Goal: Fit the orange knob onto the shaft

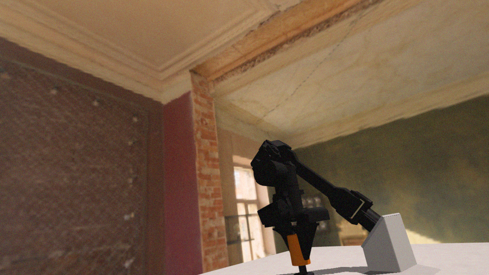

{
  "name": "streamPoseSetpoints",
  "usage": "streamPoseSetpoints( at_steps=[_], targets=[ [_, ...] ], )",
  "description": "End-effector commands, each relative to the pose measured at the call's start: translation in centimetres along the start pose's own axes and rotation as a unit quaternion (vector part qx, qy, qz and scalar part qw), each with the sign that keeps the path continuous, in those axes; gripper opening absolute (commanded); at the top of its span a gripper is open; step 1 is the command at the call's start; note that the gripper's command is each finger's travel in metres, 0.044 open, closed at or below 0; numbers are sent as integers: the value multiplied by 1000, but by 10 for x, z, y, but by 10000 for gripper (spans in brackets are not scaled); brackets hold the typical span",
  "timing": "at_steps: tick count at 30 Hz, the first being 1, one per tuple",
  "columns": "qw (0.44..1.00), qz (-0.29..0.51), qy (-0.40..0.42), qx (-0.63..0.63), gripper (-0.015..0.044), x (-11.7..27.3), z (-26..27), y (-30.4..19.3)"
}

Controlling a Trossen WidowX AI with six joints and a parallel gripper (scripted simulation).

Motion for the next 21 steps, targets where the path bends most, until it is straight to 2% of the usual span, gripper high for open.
streamPoseSetpoints(
  at_steps=[1, 21],
  targets=[
    [1000, -3, 0, -3, 0, -1, 1, 0],
    [1000, -2, 0, -7, 0, 3, -1, 1]
  ],
)
Point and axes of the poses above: the point midway between the two fingers, 35 mm back from their tips, its own x axis back along the fingers, its own z axis across the jaws, y = z × x, the point moved 10 cm from there along x, back along the fingers, and after that the axes turned 13 degrees about -x, right-handed, at the moved point
